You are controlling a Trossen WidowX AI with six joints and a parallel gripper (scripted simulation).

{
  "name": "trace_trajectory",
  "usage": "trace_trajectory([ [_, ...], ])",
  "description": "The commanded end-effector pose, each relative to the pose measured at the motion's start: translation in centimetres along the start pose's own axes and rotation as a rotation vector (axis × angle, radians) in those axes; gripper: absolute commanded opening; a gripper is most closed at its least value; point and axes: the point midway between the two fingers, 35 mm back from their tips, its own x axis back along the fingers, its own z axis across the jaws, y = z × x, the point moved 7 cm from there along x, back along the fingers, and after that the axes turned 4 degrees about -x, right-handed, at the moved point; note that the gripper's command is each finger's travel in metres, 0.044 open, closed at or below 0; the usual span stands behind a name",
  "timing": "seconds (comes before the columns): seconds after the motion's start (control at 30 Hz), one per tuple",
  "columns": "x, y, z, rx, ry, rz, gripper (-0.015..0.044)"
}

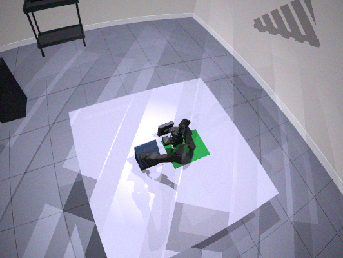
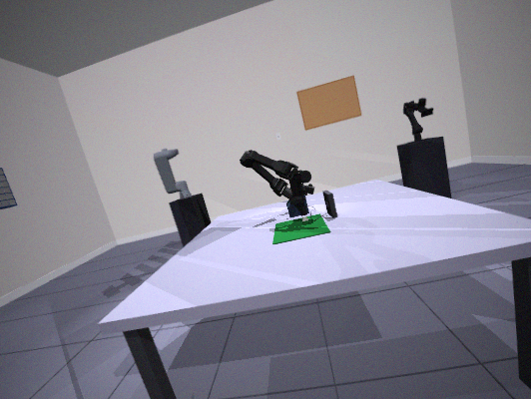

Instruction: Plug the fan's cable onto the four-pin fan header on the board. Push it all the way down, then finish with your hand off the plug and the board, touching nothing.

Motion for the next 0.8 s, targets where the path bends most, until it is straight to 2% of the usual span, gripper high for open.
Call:
trace_trajectory([
  [0.0, -0.16, 0.04, 0.04, 0.008, -0.001, 0.004, 0.0],
  [0.77, -0.5, -0.03, 0.0, 0.005, -0.001, 0.005, 0.0],
])
